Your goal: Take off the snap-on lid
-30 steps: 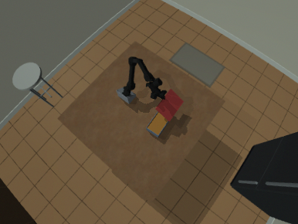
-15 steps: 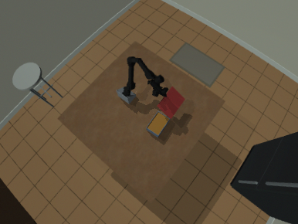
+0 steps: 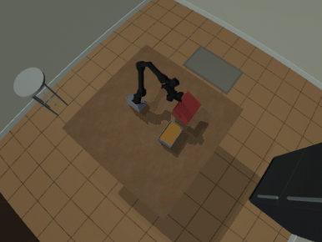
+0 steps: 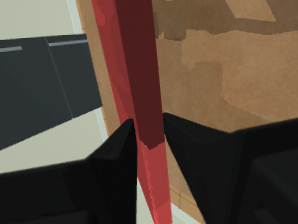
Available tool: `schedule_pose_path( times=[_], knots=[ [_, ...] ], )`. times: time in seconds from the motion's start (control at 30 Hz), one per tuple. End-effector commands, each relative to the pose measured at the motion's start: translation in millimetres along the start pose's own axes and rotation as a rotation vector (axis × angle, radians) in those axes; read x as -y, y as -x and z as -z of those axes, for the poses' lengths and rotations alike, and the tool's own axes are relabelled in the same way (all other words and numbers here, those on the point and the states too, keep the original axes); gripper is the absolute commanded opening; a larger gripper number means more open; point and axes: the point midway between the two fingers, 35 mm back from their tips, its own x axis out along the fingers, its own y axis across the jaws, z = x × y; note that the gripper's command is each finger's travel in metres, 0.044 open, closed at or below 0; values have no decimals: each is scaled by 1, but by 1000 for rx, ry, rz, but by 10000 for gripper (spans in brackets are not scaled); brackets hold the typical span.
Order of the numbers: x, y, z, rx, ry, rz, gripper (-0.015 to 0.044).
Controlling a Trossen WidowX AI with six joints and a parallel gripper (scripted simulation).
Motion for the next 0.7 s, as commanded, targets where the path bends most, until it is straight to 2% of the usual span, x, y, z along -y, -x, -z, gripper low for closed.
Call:
schedule_pose_path(
  times=[0.0, 0.67],
  knots=[
    [-3, 2, 8, 2, 0, -12, 0],
    [-1, 5, 48, 0, -1, -14, 0]
  ],
)
